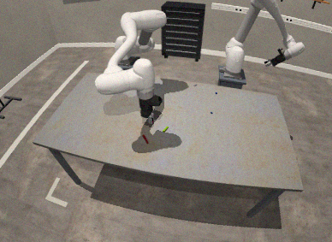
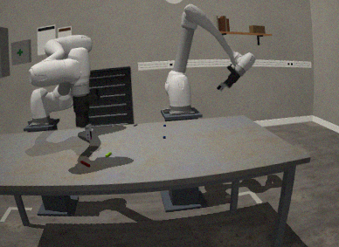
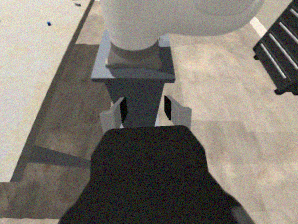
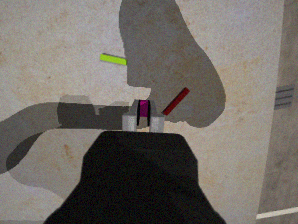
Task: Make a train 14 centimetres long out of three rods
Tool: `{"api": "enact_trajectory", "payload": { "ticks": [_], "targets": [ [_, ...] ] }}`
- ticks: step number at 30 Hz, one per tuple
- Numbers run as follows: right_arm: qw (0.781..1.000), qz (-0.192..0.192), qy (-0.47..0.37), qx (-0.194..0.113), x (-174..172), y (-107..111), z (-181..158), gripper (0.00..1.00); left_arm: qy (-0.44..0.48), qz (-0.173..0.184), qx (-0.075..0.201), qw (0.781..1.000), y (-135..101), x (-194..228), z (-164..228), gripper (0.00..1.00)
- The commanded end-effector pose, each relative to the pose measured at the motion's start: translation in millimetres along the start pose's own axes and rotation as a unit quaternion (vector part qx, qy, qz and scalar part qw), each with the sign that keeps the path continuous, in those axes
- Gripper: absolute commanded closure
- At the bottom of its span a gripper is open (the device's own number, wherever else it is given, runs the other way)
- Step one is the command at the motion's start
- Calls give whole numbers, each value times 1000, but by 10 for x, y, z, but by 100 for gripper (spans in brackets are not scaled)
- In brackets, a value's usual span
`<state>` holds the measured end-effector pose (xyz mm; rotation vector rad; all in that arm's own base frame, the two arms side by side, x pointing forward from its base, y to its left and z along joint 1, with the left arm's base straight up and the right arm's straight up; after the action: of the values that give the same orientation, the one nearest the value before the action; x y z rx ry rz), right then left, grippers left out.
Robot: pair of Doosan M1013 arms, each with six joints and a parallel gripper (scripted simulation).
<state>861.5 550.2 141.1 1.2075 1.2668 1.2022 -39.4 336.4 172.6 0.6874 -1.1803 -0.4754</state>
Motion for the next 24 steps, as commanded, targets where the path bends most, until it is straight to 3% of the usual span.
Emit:
{"api": "enact_trajectory", "payload": {
  "ticks": [1,17,24],
  "targets": [
    [999,9,-32,-18,-214,-5,-201,76,0,0,0,1000,4,1,1,0],
    [999,9,-32,-18,-216,-14,-203,76,0,0,0,1000,4,1,1,0],
    [999,9,-32,-19,-213,-142,-195,76,0,0,0,1000,4,1,1,0]
  ]
}}
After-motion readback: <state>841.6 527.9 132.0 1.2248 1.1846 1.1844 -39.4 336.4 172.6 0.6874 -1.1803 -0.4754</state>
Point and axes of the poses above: on each arm, the point where the finger pads meet when closed, its own y axis back along the fingers, its own z axis across the jaws, x = y × z, the point moved 2 cm from there along y, back along the fingers, and after that the axes turned 15 degrees about y, right-handed, at the moved point
